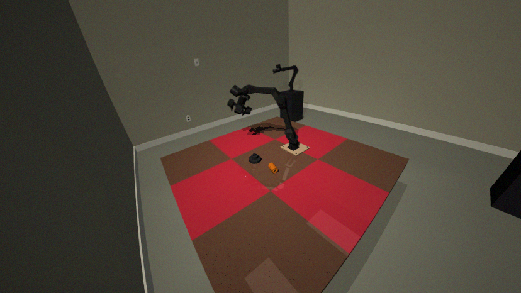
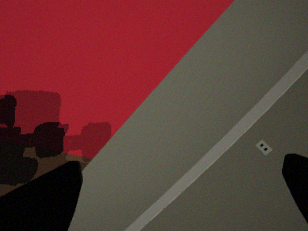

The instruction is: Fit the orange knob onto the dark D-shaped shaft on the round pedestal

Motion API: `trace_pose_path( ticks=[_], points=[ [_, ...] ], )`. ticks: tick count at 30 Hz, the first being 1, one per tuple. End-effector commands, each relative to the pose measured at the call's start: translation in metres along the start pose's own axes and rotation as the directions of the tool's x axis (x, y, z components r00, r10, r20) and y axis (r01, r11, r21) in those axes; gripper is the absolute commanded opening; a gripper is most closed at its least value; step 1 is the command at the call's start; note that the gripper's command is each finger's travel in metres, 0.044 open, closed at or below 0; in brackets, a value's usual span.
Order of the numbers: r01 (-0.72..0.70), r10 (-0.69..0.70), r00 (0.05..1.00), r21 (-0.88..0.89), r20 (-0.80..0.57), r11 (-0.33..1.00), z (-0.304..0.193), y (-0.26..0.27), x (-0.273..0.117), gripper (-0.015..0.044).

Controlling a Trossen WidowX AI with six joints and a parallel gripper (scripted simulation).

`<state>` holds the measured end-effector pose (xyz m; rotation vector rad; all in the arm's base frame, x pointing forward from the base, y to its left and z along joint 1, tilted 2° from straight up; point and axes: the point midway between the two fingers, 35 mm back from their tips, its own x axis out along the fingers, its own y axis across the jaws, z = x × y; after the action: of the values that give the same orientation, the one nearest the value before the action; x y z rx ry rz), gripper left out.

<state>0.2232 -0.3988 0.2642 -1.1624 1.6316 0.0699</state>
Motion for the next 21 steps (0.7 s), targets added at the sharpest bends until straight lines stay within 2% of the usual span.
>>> trace_pose_path(
  ticks=[1, 9, 15, 21],
  points=[
    [0.042, -0.039, 0.993, -0.025, 0.110, 0.999, 0.062, -0.009, -0.038, 0.0440],
    [0.111, -0.073, 0.945, -0.103, 0.320, 0.989, 0.174, 0.004, -0.127, 0.0440],
    [0.146, -0.048, 0.880, -0.172, 0.473, 0.974, 0.240, 0.045, -0.203, 0.0440],
    [0.145, 0.026, 0.796, -0.233, 0.605, 0.962, 0.284, 0.104, -0.279, 0.0440]
  ],
)
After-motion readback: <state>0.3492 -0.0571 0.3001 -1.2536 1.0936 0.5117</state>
